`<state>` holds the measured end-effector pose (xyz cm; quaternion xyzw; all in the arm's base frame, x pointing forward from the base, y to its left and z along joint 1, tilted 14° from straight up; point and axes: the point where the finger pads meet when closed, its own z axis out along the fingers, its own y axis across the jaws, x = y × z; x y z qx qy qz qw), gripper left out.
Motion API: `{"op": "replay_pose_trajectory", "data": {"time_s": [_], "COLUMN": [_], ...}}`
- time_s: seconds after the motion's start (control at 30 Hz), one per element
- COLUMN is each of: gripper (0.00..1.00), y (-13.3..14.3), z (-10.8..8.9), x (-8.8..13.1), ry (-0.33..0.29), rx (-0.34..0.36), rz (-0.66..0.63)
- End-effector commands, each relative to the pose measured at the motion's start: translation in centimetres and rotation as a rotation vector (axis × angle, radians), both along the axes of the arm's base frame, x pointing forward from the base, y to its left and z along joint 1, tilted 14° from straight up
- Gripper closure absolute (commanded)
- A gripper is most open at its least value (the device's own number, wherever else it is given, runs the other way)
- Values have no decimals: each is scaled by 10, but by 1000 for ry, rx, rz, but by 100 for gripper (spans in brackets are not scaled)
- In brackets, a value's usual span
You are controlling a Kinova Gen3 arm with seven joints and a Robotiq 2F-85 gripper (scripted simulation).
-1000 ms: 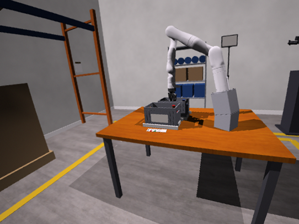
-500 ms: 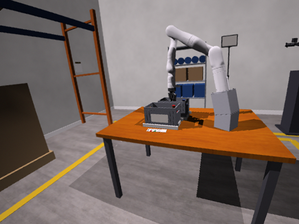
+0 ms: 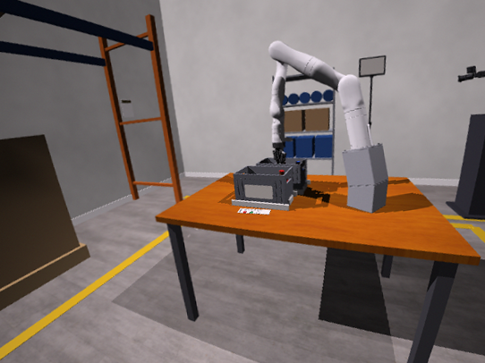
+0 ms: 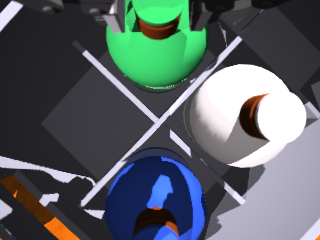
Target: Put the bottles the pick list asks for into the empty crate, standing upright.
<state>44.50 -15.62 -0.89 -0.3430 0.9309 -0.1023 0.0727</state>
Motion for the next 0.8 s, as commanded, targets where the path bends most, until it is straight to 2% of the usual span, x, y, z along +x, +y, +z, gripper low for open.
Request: {"op": "replay_pose_trajectory", "data": {"time_s": [0.0, 0.77], "gripper": [56, 63], "y": [0, 0], "z": [1, 1], "x": [0, 0], "ry": [-1, -1], "rx": [0, 0], "rz": [0, 0]}}
